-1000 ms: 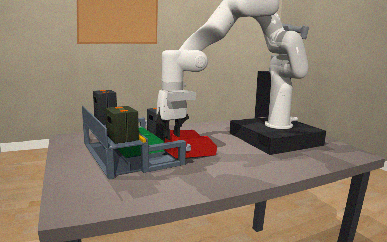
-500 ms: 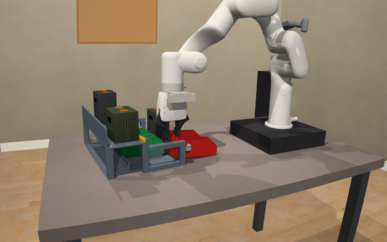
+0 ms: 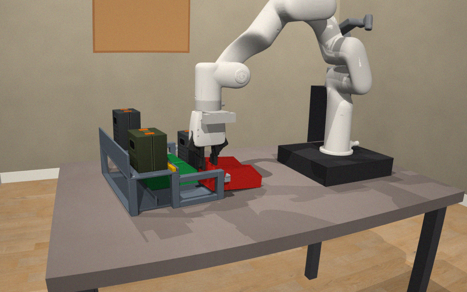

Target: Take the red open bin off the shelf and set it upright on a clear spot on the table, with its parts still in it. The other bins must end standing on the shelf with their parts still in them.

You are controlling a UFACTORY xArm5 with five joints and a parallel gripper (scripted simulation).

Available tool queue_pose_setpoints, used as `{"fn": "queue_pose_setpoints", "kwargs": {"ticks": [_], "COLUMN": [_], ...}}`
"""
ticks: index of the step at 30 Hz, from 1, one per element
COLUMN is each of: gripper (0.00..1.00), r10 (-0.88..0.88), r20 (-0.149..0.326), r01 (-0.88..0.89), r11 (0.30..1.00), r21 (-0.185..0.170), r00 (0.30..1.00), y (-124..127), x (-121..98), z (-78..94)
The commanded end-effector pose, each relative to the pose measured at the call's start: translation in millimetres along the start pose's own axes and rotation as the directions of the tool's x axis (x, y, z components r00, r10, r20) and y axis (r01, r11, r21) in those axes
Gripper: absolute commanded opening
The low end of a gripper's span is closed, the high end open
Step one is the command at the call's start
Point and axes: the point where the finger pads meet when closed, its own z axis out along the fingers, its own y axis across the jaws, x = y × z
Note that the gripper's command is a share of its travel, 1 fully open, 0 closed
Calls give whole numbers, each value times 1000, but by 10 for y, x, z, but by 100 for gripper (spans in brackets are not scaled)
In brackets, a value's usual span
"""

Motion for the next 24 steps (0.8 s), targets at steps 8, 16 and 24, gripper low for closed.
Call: {"fn": "queue_pose_setpoints", "kwargs": {"ticks": [8, 16, 24], "gripper": [12, 12, 12], "r10": [0, 0, 0], "r20": [0, 0, 0], "r01": [0, 0, 0], "r11": [1000, 1000, 1000], "r21": [-5, -5, -5], "r00": [1000, 1000, 1000], "y": [17, 17, 17], "x": [0, 0, 0], "z": [-19, -19, -19]}}
